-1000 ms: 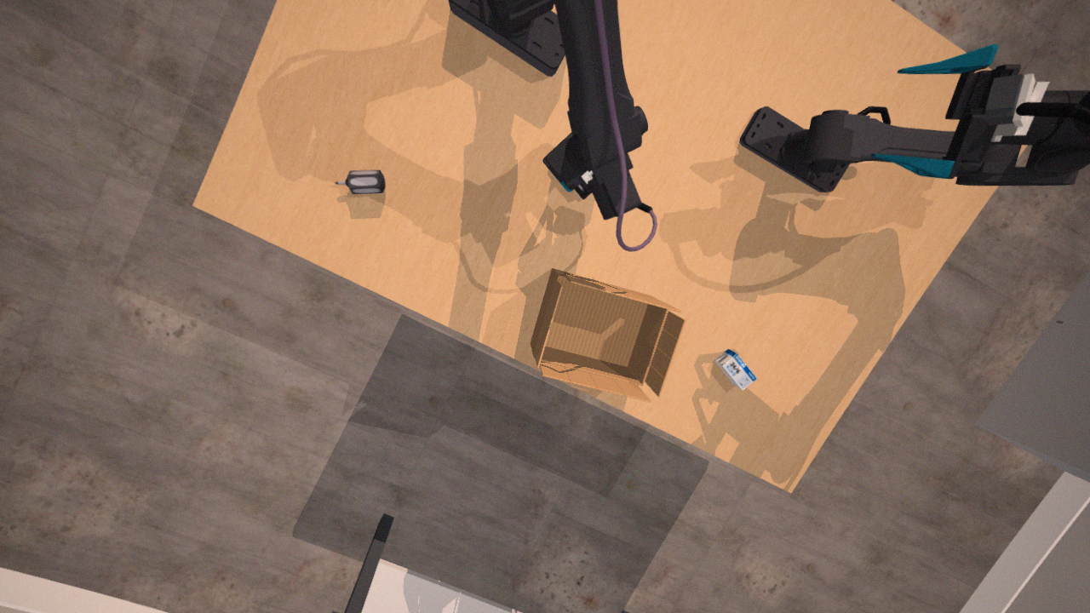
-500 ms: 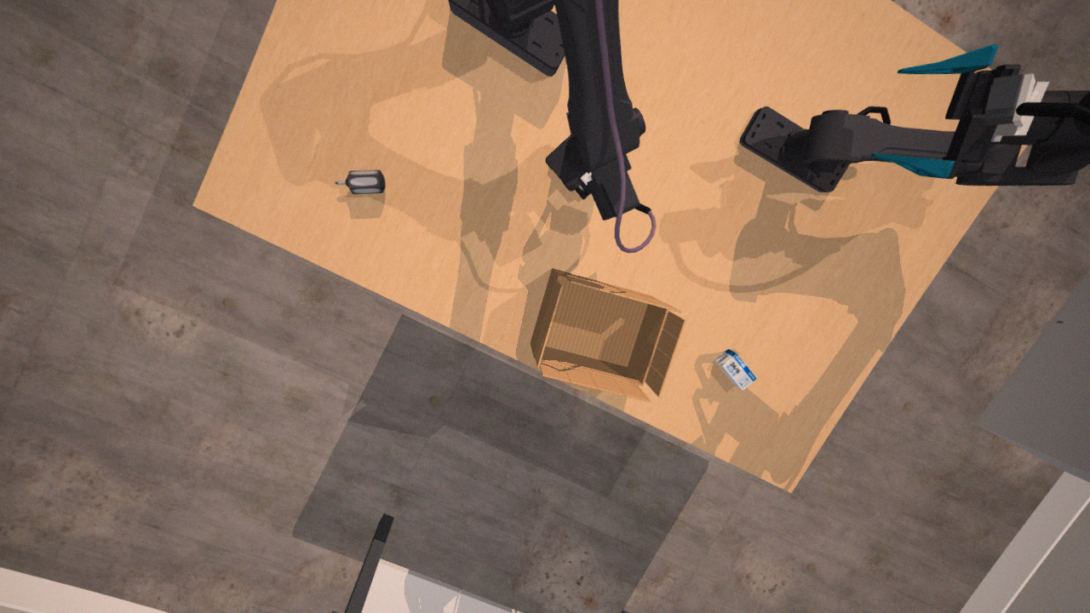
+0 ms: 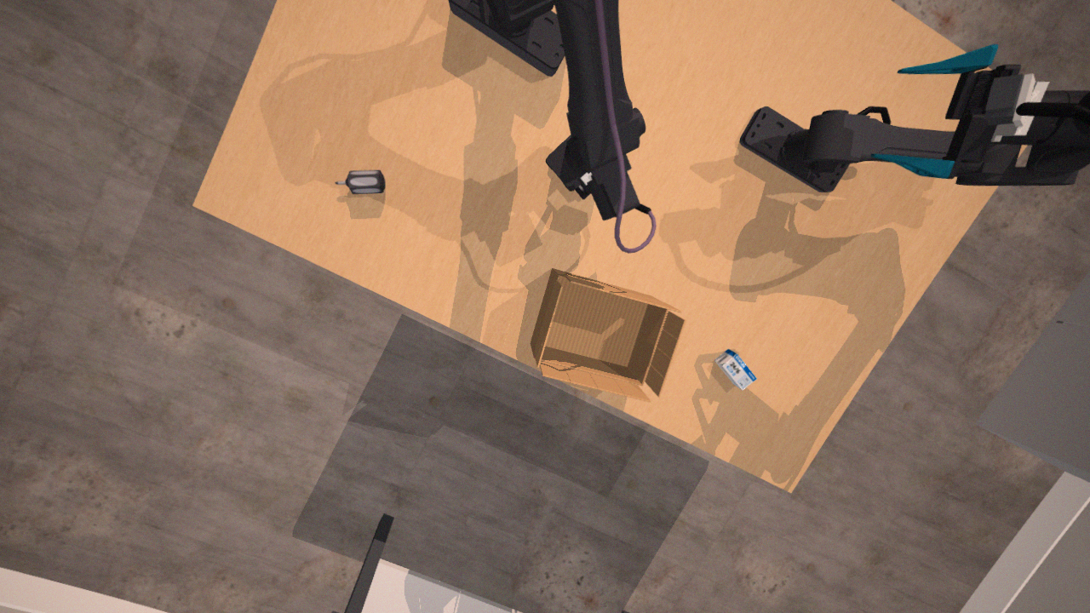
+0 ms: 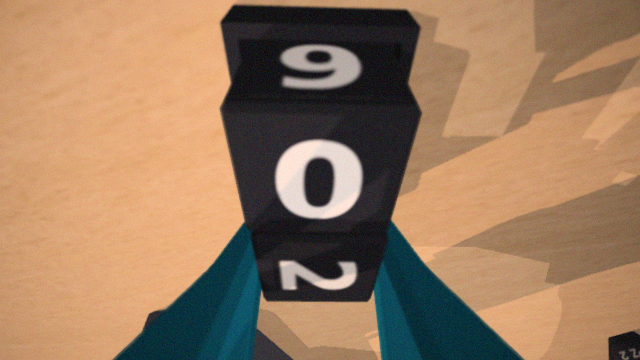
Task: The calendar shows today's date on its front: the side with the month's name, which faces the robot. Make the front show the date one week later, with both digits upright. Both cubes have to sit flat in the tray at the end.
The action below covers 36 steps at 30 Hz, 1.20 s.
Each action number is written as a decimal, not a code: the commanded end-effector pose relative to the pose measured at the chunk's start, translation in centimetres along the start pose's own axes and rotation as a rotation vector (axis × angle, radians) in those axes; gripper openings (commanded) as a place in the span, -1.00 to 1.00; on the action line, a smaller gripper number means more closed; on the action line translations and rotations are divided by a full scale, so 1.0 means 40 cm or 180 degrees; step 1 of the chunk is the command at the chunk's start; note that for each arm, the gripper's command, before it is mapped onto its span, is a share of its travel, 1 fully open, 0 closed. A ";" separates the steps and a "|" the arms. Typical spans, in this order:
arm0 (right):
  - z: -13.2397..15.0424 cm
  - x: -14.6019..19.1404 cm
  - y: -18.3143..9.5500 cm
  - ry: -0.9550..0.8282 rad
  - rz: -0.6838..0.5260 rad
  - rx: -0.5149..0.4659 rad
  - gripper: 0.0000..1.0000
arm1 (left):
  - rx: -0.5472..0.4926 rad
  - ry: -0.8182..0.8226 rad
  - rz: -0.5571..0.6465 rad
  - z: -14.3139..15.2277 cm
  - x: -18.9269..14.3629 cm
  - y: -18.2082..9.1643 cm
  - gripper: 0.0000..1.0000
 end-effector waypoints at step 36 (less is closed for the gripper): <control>0.075 0.005 -0.134 -0.0010 -0.0029 0.0068 -0.29 | -0.0475 -0.0067 -0.0401 -0.084 0.036 0.325 1.00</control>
Point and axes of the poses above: on each arm, the point where the finger pads meet when closed, its own y axis out along the fingers, its own x axis across the jaws, z = x × y, the point moved 9 cm from there along -y, back along the fingers, and after that the axes turned 3 degrees about -y, right-handed, at the moved point
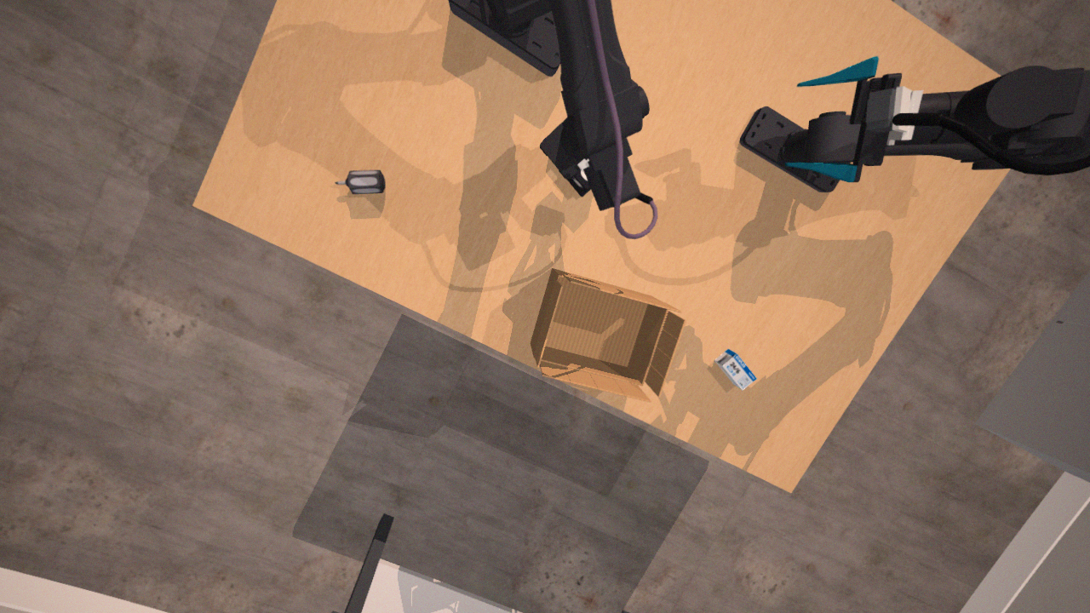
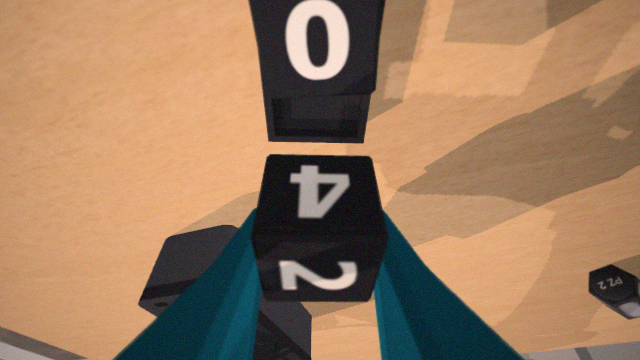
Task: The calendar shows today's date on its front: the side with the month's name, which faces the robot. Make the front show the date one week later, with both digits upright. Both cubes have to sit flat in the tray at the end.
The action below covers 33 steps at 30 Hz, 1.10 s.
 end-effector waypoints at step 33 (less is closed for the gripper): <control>-0.074 -0.280 0.088 -0.0035 0.0064 -0.0124 -0.29 | -0.0069 -0.0228 -0.0533 0.067 0.111 0.247 1.00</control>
Point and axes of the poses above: on each arm, the point where the finger pads meet when closed, its own y axis out along the fingers, its own x axis across the jaws, z = x × y, the point moved 9 cm from there along -y, back along the fingers, and after that the axes turned 3 degrees about -y, right-handed, at the moved point
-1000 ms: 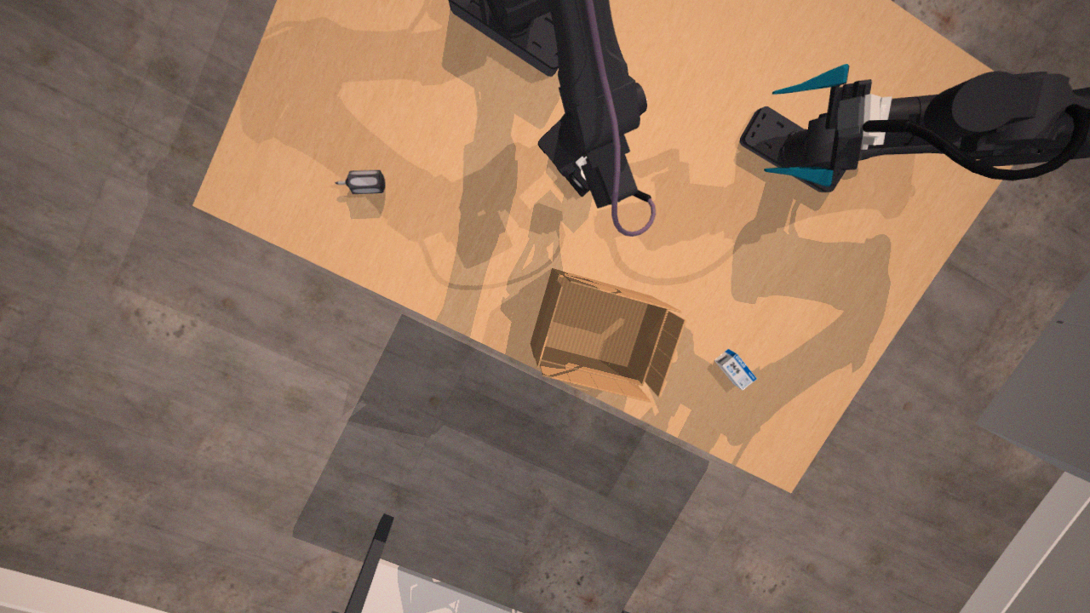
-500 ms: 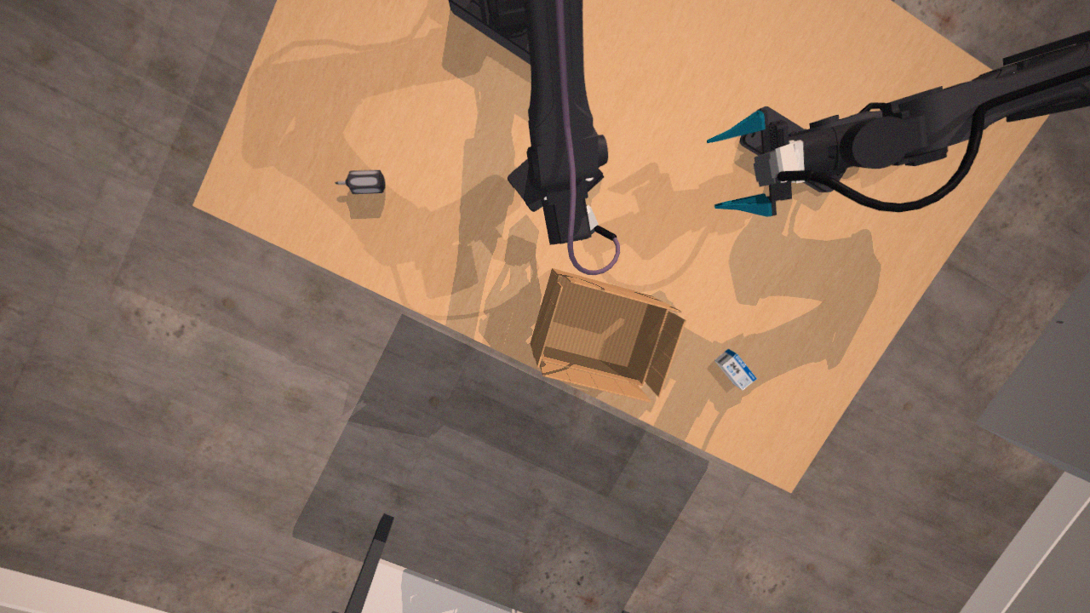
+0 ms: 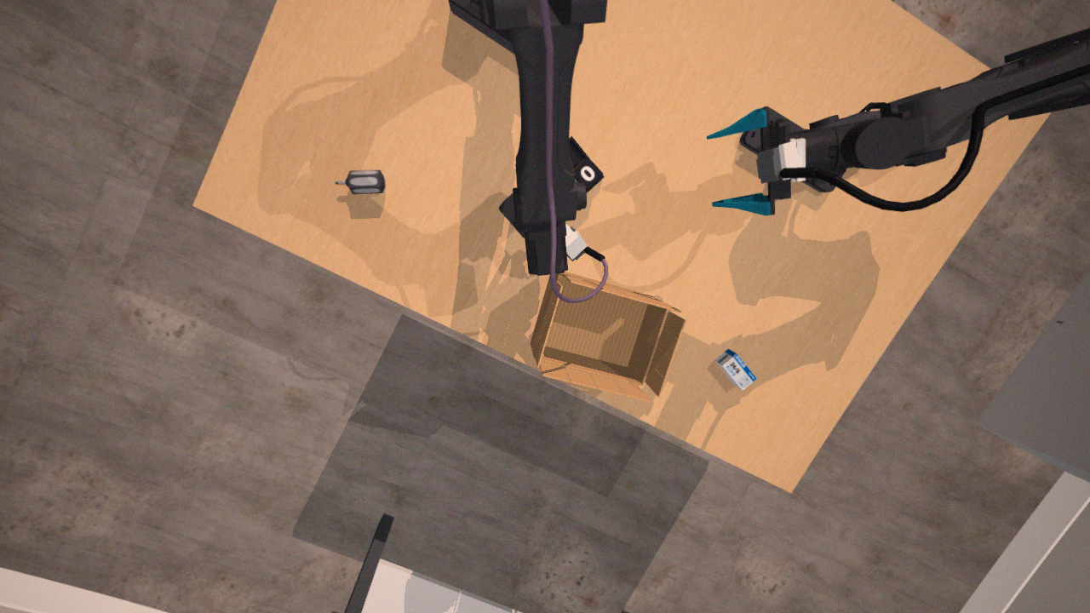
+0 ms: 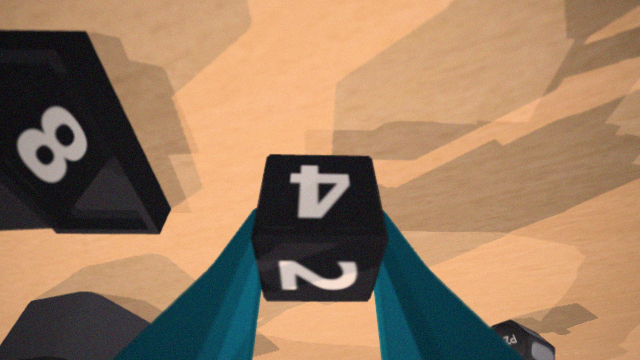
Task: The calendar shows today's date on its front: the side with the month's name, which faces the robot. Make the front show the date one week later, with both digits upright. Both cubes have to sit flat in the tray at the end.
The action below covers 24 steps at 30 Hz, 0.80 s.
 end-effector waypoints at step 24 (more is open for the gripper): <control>-0.007 -0.030 -0.027 0.3013 0.0042 -0.0074 -0.29 | -0.0066 0.0013 0.0013 -0.012 -0.001 0.001 1.00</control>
Point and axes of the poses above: on each arm, the point where the finger pads meet when closed, its own y axis out along the fingers, its own x axis across the jaws, z = x × y, the point moved 9 cm from there along -y, back along the fingers, and after that the axes turned 3 degrees about -y, right-handed, at the moved point
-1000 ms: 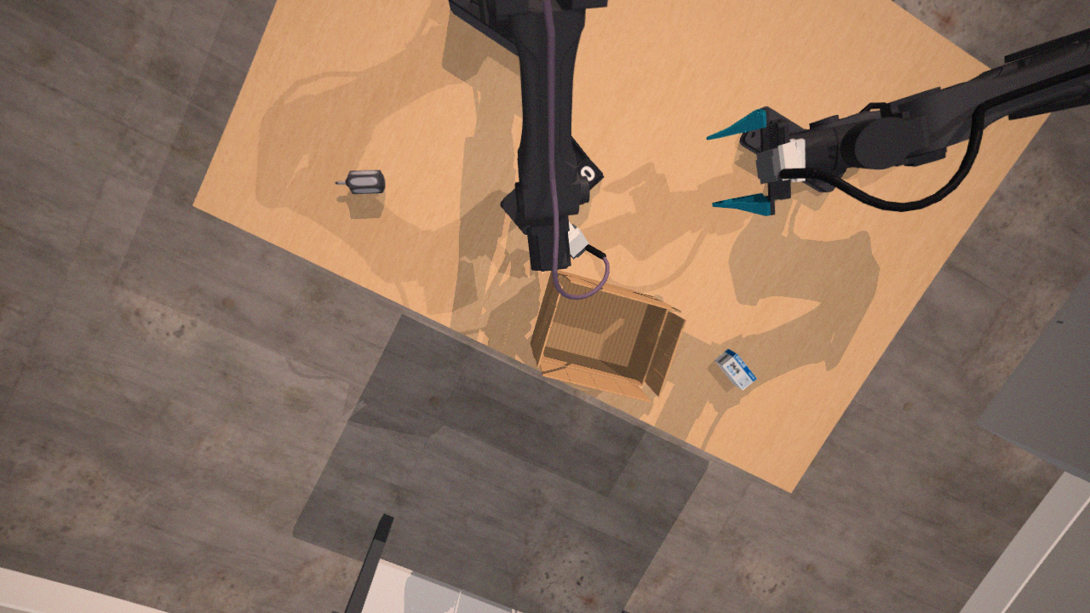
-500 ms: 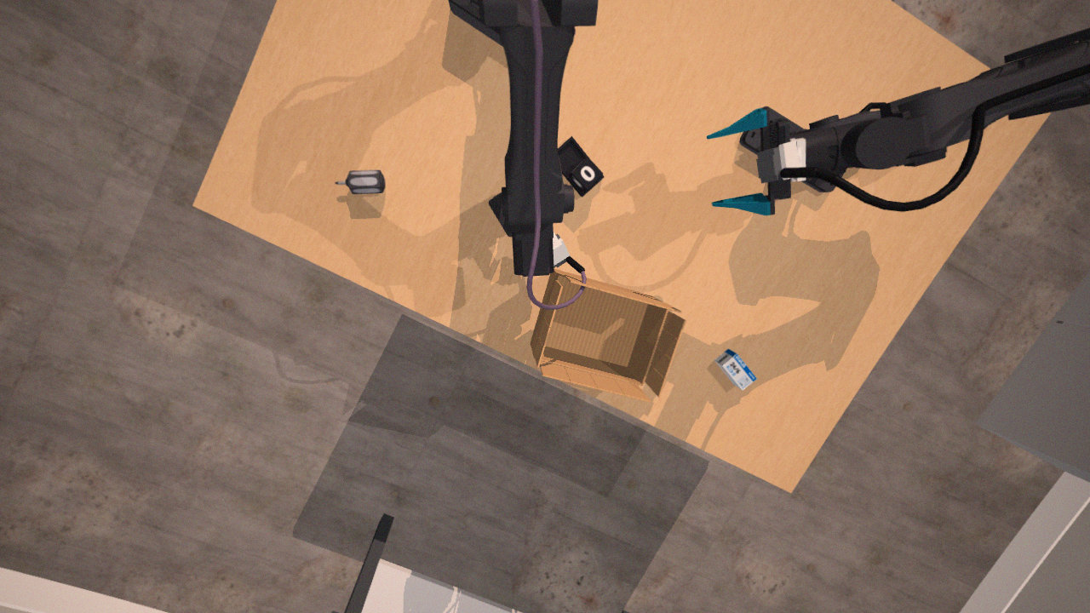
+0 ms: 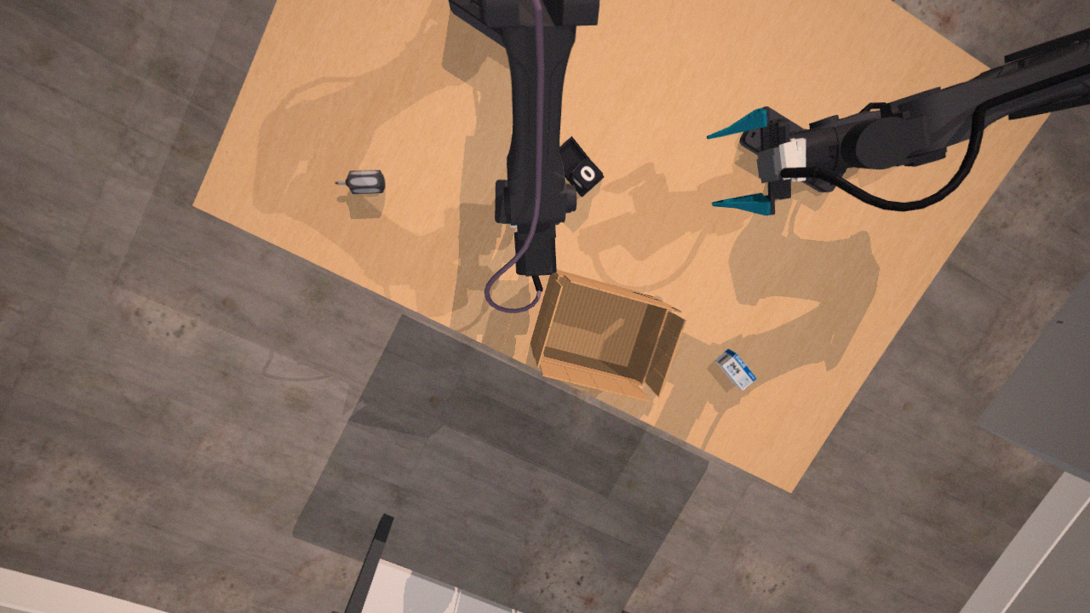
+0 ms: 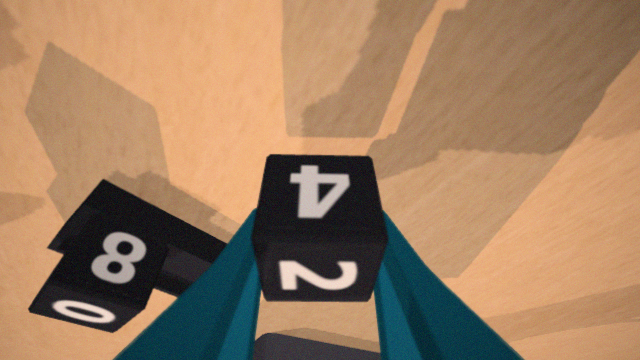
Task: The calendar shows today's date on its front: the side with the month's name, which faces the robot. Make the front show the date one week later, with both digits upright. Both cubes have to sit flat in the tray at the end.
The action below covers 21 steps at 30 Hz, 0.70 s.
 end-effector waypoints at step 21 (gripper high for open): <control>-0.024 0.038 -0.015 0.2926 0.0029 -0.0013 -0.29 | -0.0057 0.0011 0.0007 -0.011 -0.001 0.001 1.00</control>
Point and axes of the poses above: on each arm, the point where the finger pads meet when closed, its own y axis out along the fingers, its own x axis across the jaws, z = x × y, the point moved 9 cm from there along -y, back along the fingers, and after that the axes turned 3 degrees about -y, right-handed, at the moved point
